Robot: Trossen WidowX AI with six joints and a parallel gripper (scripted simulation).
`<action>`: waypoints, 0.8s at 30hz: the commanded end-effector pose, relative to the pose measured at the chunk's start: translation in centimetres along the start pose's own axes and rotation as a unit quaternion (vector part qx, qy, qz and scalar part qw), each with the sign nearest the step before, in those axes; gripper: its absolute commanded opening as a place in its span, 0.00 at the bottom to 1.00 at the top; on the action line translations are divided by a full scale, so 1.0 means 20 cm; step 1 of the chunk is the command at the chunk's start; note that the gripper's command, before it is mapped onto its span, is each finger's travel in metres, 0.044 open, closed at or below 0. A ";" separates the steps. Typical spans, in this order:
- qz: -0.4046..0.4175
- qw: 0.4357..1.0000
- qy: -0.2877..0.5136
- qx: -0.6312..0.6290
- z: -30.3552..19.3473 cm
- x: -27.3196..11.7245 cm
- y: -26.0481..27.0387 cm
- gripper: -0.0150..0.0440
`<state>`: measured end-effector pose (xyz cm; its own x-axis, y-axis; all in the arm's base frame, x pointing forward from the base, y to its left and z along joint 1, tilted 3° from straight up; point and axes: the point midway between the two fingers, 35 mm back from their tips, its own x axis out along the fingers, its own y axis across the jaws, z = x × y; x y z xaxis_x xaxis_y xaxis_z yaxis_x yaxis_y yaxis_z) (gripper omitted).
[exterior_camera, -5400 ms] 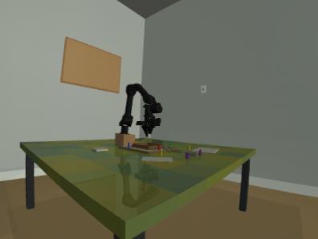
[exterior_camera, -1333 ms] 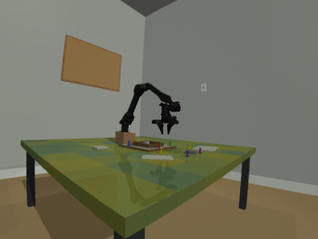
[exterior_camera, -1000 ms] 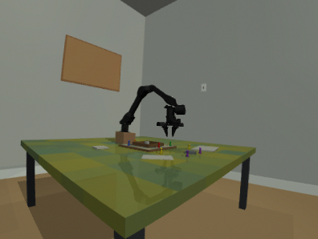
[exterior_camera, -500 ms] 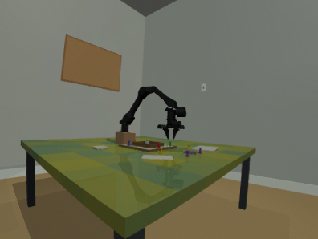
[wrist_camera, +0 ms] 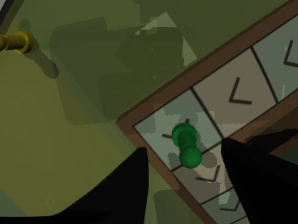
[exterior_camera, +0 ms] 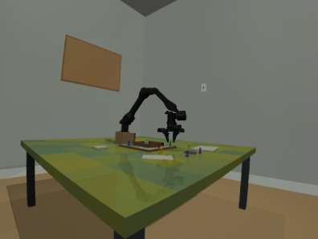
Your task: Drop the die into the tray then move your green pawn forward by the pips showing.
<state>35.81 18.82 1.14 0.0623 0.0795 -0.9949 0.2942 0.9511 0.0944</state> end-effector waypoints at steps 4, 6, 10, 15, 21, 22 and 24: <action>-0.006 1.000 0.003 0.002 -0.01 0.08 -0.01 0.59; -0.006 1.000 0.003 0.002 -0.01 0.08 -0.01 0.59; -0.006 1.000 0.003 0.002 -0.01 0.08 -0.01 0.42; -0.006 1.000 0.003 0.002 -0.01 0.08 -0.01 0.29; -0.006 1.000 0.003 0.002 -0.01 0.08 -0.01 0.25; -0.006 1.000 0.003 0.002 -0.01 0.07 -0.01 0.25; -0.006 1.000 0.003 0.002 0.00 0.02 -0.01 0.25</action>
<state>35.57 18.75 -0.32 0.0491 0.0723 -0.9962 0.2955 0.9517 0.0836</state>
